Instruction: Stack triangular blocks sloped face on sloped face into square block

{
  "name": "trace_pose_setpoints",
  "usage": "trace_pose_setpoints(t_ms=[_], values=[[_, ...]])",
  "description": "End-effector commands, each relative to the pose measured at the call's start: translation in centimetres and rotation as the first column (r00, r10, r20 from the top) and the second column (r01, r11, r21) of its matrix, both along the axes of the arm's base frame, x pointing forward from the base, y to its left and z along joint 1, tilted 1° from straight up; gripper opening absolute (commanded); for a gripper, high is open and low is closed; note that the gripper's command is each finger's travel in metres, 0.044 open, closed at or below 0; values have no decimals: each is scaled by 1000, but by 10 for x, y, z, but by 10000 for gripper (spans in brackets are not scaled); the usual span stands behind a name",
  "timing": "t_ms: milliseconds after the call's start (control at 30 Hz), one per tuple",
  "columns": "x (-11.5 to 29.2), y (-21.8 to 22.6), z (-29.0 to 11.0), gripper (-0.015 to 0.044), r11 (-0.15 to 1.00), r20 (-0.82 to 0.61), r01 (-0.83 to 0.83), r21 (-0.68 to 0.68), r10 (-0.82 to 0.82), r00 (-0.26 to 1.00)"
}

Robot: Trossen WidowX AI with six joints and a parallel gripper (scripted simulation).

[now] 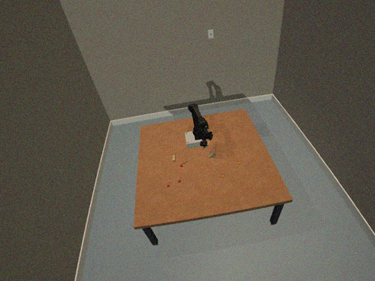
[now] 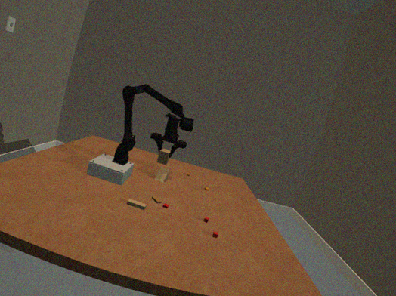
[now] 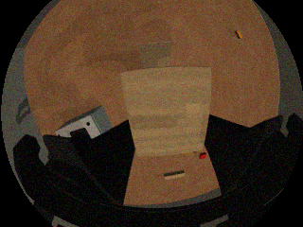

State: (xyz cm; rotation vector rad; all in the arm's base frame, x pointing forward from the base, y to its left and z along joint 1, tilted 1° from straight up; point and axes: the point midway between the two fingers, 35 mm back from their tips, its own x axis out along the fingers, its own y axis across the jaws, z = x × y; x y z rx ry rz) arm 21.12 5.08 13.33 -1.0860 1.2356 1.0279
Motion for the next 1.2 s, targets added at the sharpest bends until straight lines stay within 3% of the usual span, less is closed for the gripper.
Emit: trace_pose_setpoints(t_ms=[0, 700, 1167], values=[[1, 5, -15, 0, 1000, -10, 3, -6, -3, 1000], [6, 35, -90, 0, 1000, -10, 3, -4, -3, 1000], [7, 35, -92, 0, 1000, -14, 4, -8, -4, 1000]])
